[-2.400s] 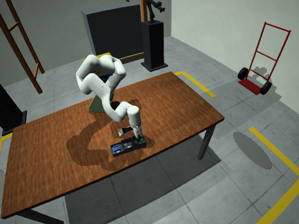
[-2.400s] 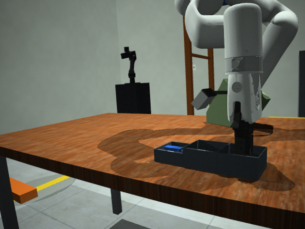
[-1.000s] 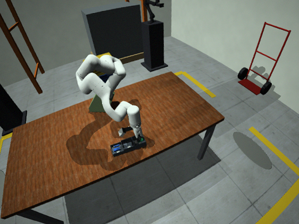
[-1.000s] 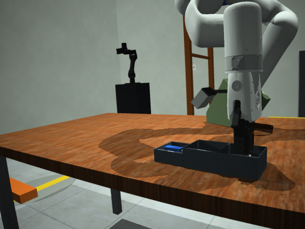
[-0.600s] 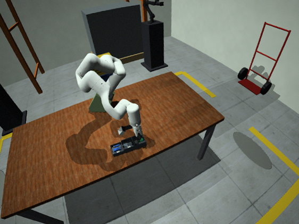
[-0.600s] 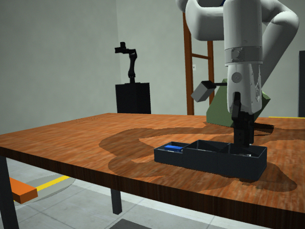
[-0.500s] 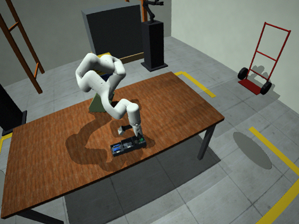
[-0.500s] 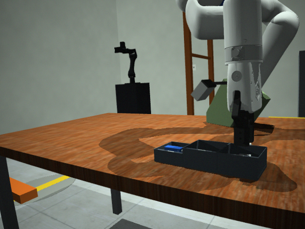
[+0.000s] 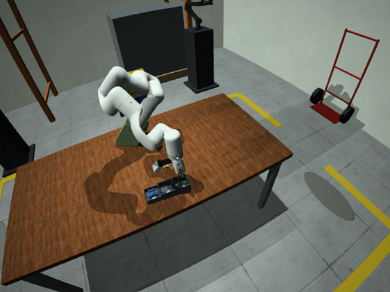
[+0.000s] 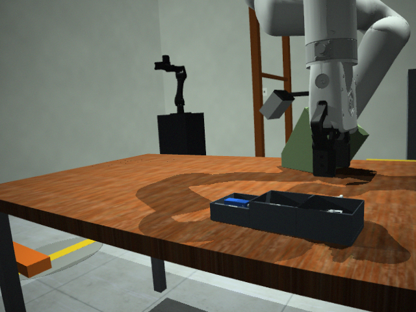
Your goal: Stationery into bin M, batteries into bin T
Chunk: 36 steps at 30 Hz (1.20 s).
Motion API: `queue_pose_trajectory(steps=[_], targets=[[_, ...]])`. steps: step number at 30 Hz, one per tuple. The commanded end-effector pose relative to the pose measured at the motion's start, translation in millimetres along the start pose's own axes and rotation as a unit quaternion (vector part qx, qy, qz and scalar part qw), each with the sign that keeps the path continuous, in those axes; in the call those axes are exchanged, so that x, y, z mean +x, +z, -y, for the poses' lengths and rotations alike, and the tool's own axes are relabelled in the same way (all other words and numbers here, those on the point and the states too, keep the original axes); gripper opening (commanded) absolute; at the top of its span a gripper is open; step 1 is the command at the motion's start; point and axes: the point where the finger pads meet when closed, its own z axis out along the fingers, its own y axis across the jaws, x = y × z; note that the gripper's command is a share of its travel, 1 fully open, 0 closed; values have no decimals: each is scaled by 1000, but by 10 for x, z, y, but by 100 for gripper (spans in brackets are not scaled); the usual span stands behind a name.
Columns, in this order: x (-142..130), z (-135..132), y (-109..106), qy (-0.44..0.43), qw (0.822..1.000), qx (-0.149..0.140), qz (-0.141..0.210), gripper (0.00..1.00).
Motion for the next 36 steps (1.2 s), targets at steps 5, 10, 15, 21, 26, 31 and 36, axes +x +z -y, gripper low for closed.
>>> queue_pose_trajectory(steps=[5,10,15,21,26,31,36], targets=[[1,5,-254,0,1000,1,0,100],[1,5,-454,0,1000,1,0,100],[1,5,-655,0,1000,1,0,100],[1,5,-815,0,1000,1,0,100],[1,5,-1015,0,1000,1,0,100],[1,6,-1126,0,1000,1,0,100],[1,6,-1126,0,1000,1,0,100]])
